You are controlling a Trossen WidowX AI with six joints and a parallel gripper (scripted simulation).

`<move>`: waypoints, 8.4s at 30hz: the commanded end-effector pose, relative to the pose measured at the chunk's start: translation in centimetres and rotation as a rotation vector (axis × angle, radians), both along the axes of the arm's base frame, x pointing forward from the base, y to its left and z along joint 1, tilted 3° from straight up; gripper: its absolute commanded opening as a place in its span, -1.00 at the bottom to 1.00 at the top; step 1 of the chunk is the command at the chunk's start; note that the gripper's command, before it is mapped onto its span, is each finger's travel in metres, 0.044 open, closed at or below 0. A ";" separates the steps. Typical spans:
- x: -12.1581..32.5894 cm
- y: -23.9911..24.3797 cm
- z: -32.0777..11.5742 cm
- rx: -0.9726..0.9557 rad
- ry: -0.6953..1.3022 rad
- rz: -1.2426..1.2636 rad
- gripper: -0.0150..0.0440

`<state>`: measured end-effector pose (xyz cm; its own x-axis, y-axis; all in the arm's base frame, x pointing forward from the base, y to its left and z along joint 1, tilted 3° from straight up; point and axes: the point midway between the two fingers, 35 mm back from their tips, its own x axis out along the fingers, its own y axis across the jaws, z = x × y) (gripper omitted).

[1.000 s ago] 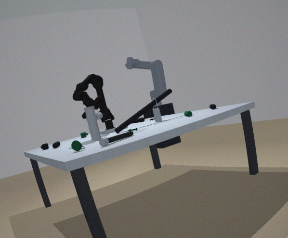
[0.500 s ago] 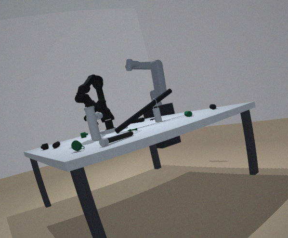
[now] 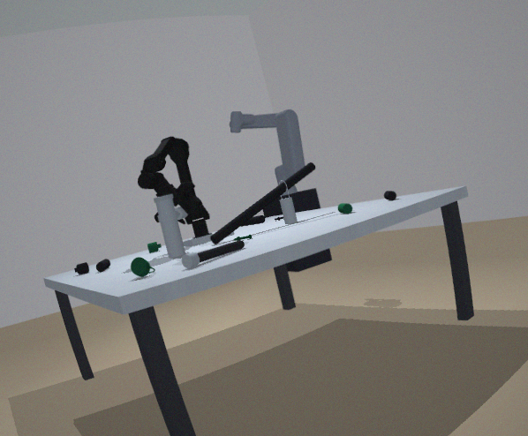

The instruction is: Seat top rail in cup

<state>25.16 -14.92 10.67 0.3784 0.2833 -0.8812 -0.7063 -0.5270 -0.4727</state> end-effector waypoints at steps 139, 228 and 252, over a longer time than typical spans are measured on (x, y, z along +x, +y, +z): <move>1.1 17.4 12.7 0.753 0.296 -1.898 1.00; 1.6 20.1 -4.0 0.807 0.343 -3.541 1.00; 1.3 20.1 -6.8 0.806 0.343 -3.542 0.82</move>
